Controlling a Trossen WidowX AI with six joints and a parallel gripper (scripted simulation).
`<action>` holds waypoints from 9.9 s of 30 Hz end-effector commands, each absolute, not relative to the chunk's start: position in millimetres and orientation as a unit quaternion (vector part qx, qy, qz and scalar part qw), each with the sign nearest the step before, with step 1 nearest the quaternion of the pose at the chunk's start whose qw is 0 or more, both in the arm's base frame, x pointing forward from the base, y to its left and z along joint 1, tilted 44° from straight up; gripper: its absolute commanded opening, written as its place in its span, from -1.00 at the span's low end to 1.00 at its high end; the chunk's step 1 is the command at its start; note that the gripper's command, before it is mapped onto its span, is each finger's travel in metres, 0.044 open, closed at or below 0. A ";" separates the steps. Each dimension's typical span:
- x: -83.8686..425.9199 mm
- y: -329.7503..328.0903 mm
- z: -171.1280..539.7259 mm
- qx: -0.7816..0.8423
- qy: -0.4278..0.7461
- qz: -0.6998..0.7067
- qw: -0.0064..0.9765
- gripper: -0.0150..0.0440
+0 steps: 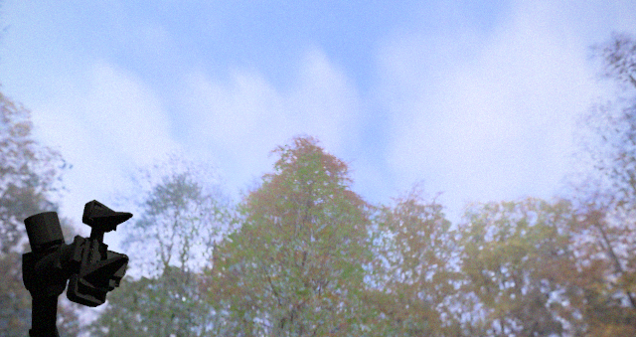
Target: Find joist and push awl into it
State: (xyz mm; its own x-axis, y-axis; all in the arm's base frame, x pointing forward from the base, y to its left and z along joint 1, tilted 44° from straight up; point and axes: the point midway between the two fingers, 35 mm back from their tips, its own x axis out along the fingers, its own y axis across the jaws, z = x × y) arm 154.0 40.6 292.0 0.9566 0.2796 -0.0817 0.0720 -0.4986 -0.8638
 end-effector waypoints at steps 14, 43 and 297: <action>223.6 -72.9 162.0 -0.555 0.376 0.067 0.739 1.00; 185.5 -139.7 71.9 -0.341 0.628 -0.159 0.682 1.00; 359.0 -130.8 24.2 -0.270 0.585 -0.266 0.717 -0.49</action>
State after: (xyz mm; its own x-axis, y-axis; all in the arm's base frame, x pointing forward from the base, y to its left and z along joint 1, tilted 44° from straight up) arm 358.5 -139.2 32.8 0.1715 -0.7045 -0.6887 0.0739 0.7063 -0.7041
